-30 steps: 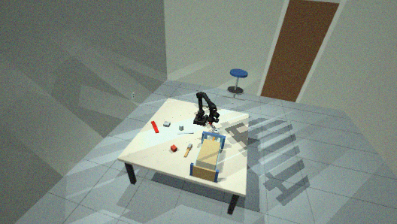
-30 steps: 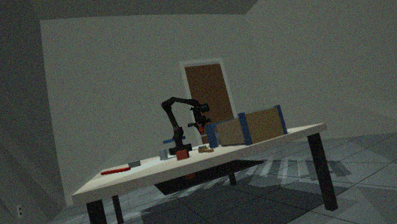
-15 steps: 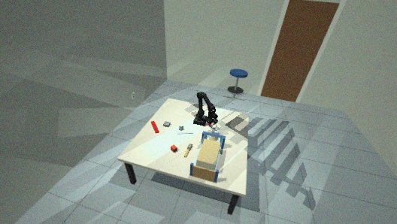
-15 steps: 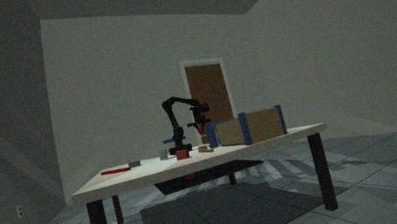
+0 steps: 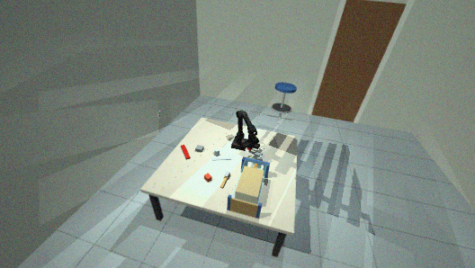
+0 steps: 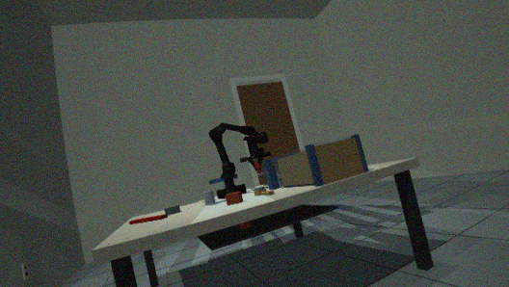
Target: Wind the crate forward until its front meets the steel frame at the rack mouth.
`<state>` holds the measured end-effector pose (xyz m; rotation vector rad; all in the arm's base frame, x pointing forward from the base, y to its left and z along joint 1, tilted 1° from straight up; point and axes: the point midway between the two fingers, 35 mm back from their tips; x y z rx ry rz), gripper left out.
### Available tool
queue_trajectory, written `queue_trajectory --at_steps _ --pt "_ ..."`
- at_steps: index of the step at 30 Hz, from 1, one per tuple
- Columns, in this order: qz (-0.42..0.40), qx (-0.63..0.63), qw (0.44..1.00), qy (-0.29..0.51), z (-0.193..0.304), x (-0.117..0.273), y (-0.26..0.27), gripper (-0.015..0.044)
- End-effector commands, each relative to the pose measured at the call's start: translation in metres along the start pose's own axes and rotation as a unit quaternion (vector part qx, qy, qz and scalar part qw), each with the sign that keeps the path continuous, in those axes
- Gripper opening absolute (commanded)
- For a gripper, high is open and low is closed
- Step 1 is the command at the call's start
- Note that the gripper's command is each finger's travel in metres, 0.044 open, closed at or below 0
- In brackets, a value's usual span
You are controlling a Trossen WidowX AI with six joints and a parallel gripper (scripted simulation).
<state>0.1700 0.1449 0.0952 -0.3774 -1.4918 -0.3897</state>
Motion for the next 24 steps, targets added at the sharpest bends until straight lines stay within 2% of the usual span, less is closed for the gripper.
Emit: queue_trajectory --at_steps 1,24 --pt "-0.005 -0.01 1.0 -0.024 -0.02 0.0 0.006 0.0" --pt "-0.005 -0.01 1.0 -0.025 -0.049 0.002 0.026 0.0"
Point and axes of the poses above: the point midway between the two fingers, 35 mm back from their tips, its own x axis back along the fingers, its own y axis across the jaws, z = x × y, and after that the axes turned 12 degrees about -x, right-handed
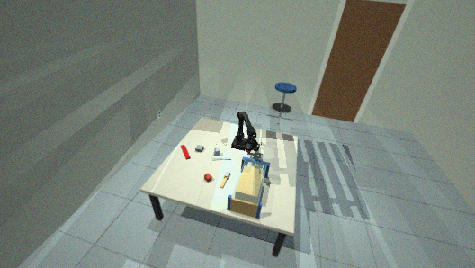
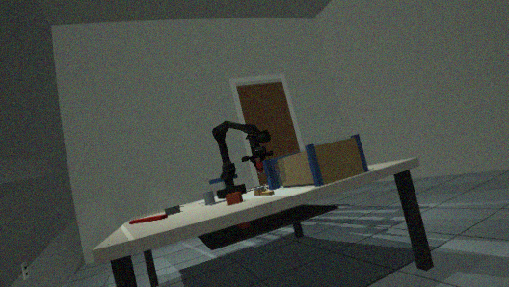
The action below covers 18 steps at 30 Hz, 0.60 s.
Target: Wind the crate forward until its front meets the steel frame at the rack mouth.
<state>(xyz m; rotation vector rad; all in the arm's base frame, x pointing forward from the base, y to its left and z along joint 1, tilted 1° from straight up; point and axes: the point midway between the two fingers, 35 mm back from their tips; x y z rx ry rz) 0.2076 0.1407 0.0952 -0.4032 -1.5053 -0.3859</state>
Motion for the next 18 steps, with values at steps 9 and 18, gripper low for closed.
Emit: queue_trajectory --at_steps 9,18 --pt "-0.013 -0.004 1.0 -0.016 -0.023 0.001 0.022 0.0" --pt "-0.013 -0.004 1.0 -0.016 -0.031 0.002 0.034 0.0"
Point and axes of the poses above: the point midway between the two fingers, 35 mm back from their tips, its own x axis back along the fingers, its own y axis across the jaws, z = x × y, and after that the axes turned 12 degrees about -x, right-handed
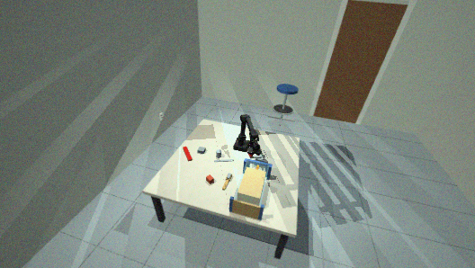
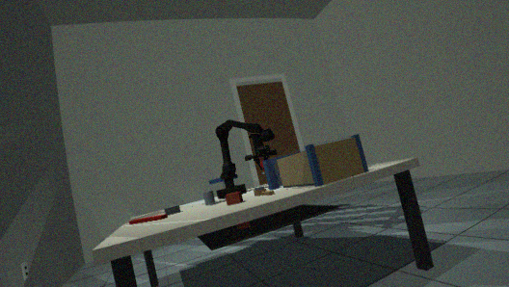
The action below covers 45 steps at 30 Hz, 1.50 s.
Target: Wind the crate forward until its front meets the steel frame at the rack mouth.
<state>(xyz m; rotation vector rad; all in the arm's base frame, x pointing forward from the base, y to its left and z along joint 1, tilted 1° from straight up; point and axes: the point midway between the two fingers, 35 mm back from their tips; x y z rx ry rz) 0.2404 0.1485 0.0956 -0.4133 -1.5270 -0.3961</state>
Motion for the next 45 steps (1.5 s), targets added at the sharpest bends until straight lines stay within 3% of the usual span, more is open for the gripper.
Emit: queue_trajectory --at_steps 1,45 --pt "-0.01 0.002 1.0 -0.005 -0.006 0.0 0.012 0.0" --pt "-0.013 0.002 1.0 -0.005 -0.016 0.003 0.077 0.0"
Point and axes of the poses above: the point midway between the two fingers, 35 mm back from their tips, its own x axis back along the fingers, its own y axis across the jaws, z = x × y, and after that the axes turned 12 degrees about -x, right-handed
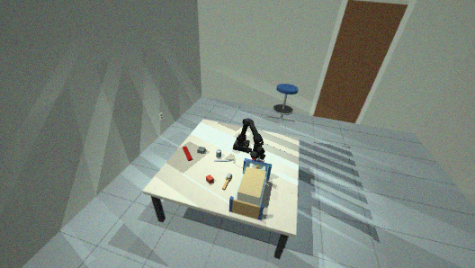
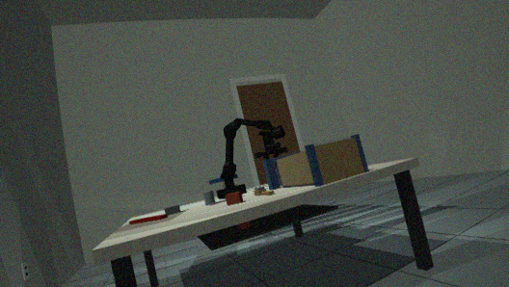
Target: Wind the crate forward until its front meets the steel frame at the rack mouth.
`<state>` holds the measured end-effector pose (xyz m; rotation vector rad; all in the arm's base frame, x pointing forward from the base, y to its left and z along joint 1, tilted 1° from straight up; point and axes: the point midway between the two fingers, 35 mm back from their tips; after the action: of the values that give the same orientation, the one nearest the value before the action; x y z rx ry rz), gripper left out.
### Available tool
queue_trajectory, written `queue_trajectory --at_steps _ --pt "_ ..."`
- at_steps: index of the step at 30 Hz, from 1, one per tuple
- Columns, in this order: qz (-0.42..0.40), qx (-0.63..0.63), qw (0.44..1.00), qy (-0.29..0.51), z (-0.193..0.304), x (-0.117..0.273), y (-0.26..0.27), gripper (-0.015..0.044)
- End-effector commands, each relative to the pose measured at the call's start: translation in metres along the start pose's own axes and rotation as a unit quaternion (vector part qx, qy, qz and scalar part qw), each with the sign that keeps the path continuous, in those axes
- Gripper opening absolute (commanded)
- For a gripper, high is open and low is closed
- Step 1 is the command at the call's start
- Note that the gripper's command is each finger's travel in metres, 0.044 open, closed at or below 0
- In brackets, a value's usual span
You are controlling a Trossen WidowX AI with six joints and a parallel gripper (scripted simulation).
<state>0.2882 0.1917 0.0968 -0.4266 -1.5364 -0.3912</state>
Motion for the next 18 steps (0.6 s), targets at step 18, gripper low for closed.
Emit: queue_trajectory --at_steps 18 --pt "-0.018 0.004 1.0 0.002 0.013 0.003 0.042 0.0"
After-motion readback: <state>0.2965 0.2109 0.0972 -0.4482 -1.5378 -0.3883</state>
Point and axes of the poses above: the point midway between the two fingers, 35 mm back from their tips, its own x axis back along the fingers, its own y axis across the jaws, z = x × y, and after that the axes turned 12 degrees about -x, right-handed
